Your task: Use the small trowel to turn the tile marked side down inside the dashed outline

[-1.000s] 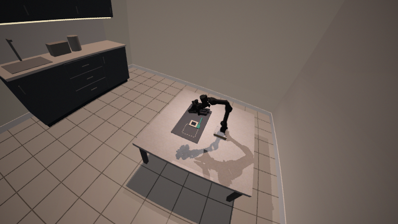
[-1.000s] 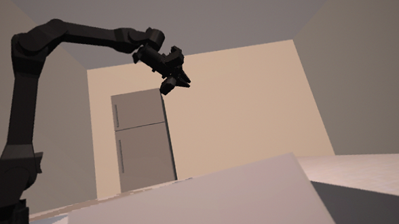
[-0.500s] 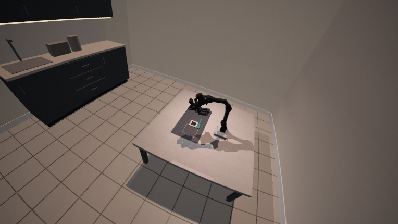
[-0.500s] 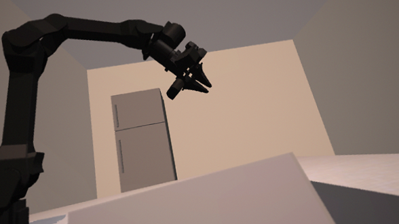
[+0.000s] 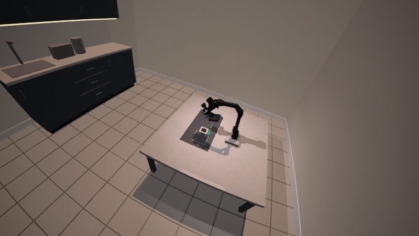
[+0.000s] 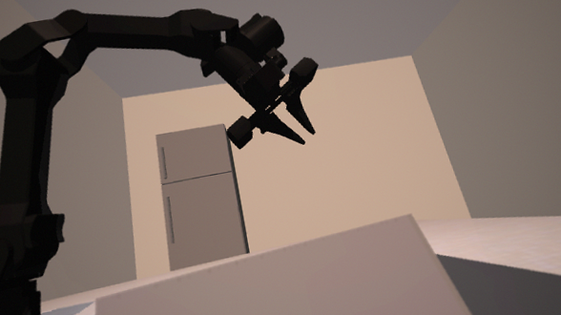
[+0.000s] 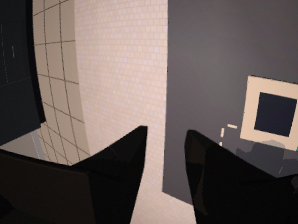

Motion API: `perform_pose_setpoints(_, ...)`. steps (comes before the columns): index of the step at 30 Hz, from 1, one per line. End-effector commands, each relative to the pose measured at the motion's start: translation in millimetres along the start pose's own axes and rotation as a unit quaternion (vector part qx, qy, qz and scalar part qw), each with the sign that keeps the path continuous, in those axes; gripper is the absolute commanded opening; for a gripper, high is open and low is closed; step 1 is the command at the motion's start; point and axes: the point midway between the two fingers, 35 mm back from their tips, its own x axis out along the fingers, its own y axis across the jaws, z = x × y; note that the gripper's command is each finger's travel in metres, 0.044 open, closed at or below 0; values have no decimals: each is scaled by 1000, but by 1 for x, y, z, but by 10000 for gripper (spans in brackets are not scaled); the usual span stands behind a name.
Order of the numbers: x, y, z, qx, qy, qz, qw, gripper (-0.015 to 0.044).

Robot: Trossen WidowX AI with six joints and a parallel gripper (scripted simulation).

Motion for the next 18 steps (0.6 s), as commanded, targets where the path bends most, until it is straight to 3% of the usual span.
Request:
perform_pose_setpoints(1, 10, -19, 36, 62, -27, -36, 997, 100)
perform_pose_setpoints(18, 15, -91, 143, 244, -119, -129, 954, 100)
